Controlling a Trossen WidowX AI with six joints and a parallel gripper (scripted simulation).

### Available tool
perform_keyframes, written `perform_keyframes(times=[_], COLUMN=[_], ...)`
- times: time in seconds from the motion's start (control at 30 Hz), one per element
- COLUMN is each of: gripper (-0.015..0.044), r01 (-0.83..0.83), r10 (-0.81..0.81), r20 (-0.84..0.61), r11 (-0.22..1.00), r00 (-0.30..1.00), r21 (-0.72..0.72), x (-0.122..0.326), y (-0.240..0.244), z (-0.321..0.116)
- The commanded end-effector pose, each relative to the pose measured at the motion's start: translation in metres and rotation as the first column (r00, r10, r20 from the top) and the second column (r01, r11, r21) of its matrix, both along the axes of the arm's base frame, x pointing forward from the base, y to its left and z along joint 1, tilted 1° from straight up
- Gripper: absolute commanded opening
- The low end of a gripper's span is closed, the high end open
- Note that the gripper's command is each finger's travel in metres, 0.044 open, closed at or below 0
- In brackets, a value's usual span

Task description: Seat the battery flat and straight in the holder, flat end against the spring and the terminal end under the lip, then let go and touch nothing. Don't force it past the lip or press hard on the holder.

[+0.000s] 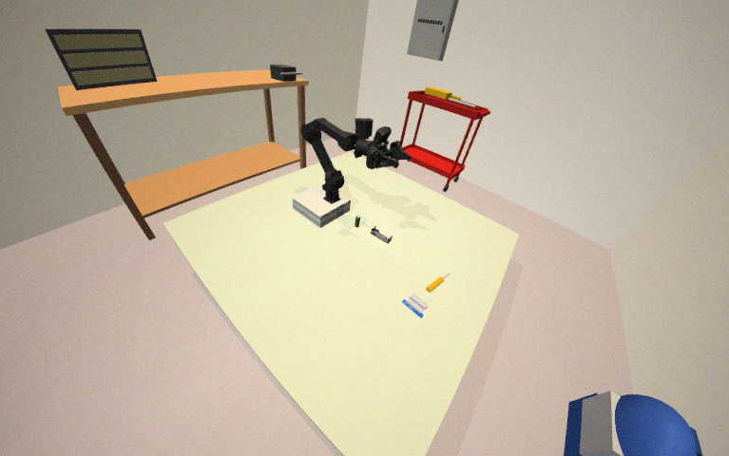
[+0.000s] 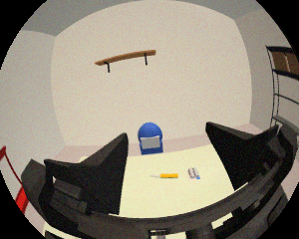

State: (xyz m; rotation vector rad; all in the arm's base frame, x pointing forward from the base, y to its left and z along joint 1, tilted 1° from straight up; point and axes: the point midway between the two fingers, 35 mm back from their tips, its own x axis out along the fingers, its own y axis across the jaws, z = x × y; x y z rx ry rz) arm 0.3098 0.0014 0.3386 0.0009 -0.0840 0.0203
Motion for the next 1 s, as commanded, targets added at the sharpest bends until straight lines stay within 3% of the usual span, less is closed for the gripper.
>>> perform_keyframes(times=[0.0,0.13,0.27,0.4,0.47,0.63,0.97], gripper=[0.0374,0.0269,0.0164,0.0059,0.0006,0.0,0.0], r01=[-0.003,-0.042,-0.042,-0.027,-0.02,-0.017,-0.017], r10=[0.003,0.063,0.093,0.083,0.064,-0.013,-0.017], r20=[-0.019,-0.4,-0.708,-0.902,-0.958,-0.997,-0.996], r11=[1.0,0.997,0.995,0.996,0.998,1.0,1.0], r00=[1.0,0.914,0.7,0.424,0.279,-0.072,-0.085], r21=[0.003,0.06,0.089,0.079,0.061,-0.012,-0.016], x=[0.001,0.01,-0.011,-0.051,-0.074,-0.133,-0.135], y=[0.001,0.021,0.038,0.047,0.049,0.047,0.047], z=[-0.004,-0.089,-0.162,-0.213,-0.231,-0.253,-0.255])
